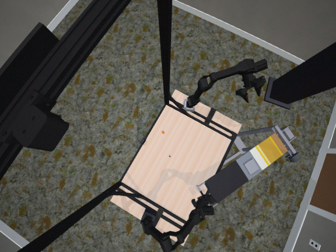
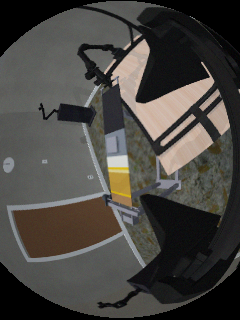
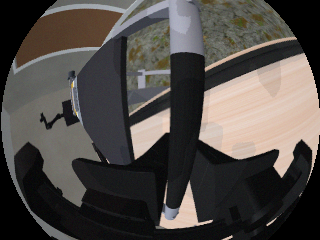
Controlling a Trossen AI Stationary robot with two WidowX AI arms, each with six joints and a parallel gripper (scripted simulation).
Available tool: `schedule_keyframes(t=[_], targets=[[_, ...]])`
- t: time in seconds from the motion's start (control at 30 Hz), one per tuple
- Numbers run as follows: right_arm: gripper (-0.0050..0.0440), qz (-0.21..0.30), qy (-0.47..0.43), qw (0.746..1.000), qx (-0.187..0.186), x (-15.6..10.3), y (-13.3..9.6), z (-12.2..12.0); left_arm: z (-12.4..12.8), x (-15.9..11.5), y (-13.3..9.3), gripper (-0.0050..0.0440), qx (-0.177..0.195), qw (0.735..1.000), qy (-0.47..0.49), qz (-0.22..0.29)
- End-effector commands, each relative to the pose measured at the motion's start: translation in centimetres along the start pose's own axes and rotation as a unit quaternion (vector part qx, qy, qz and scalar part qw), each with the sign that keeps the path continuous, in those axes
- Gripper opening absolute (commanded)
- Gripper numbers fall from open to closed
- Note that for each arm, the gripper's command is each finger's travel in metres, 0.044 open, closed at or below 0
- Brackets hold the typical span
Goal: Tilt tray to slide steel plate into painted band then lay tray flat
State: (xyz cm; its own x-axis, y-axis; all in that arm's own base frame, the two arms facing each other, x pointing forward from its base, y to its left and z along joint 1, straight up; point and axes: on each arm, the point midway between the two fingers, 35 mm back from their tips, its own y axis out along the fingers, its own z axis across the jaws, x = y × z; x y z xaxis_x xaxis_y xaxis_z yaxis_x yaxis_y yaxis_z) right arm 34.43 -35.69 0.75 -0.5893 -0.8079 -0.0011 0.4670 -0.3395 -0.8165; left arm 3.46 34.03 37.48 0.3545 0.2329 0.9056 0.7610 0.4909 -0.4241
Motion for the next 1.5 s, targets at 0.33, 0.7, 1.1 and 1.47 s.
schedule_keyframes(t=[0.33,0.7,1.1,1.47], targets=[[0.0,-0.001,0.0,1.0,0.015,0.1,-2.0,1.6,0.0,0.1,0.0,0.044,0.0,1.0,0.002,-0.001],[0.0,-0.001,0.0,1.0,0.019,0.1,-2.5,2.1,0.0,0.1,0.0,0.044,0.0,1.0,0.002,-0.001],[0.0,-0.001,0.0,1.0,0.023,0.1,-3.1,2.6,0.0,0.1,0.0,0.044,0.0,1.0,0.002,-0.001],[0.0,-0.001,0.0,1.0,0.026,0.1,-3.8,3.2,0.0,0.1,0.0,0.044,0.0,1.0,0.002,-0.001]])
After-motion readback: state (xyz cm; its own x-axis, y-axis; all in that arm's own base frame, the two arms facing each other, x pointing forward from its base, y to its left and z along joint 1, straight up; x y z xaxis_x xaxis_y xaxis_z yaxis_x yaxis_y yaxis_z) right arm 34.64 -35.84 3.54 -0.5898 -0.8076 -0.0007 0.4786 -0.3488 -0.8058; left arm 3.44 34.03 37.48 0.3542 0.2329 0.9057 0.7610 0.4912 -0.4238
